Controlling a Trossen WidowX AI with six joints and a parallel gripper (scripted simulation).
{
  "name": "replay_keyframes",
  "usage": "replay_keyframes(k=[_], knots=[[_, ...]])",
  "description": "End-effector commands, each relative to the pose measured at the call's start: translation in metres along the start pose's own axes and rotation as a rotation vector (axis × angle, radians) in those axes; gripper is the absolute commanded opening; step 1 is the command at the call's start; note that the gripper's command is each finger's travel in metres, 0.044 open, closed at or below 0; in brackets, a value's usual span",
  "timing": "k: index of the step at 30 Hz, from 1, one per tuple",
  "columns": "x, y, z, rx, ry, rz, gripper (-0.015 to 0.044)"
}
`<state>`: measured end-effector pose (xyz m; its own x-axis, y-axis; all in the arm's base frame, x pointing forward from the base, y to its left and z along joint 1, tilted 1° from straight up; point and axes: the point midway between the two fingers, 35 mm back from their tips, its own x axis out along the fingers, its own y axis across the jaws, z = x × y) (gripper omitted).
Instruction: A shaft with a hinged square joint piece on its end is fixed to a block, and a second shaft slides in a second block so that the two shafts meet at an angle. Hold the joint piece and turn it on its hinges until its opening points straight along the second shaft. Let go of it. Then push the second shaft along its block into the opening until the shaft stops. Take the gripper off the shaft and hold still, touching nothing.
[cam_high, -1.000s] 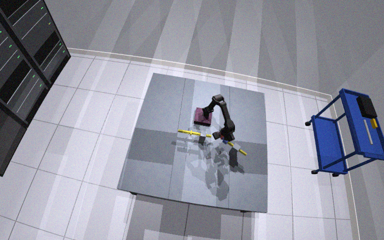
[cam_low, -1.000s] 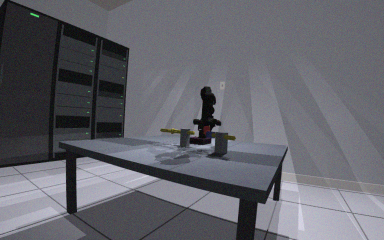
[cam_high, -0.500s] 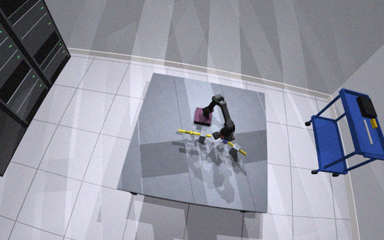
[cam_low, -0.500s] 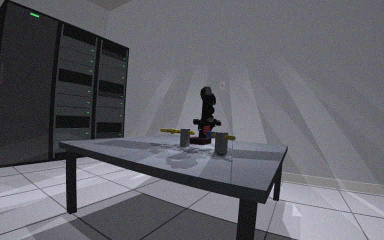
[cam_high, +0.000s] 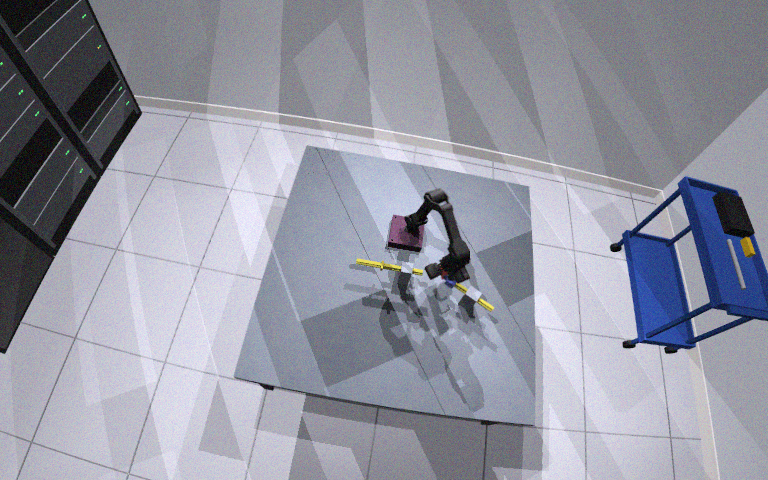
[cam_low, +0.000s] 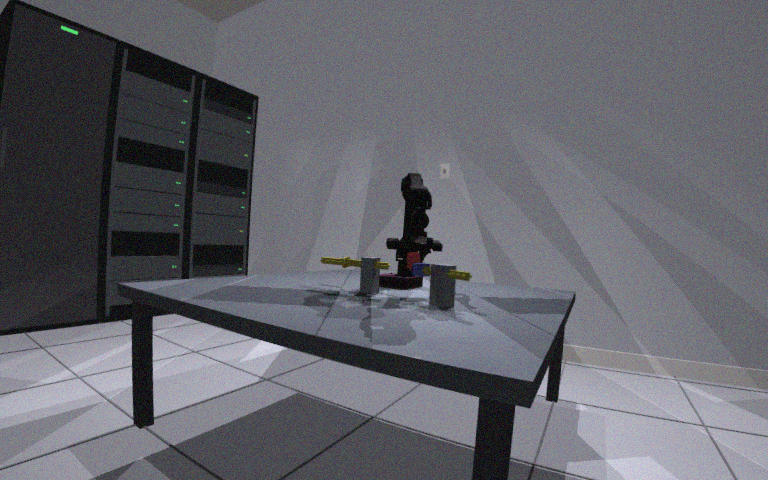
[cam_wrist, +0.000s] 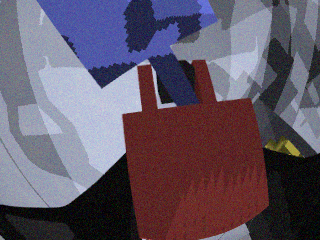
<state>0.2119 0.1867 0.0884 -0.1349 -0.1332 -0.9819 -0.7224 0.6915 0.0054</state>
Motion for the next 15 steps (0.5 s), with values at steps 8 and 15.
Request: replay_keyframes(k=[8, 15], knots=[[0.0000, 0.0000, 0.0000, 0.000, 0.000, 0.000, 0.0000], [0.0027, -0.0033, -0.0014, -0.084, -0.074, -0.014, 0.0000]])
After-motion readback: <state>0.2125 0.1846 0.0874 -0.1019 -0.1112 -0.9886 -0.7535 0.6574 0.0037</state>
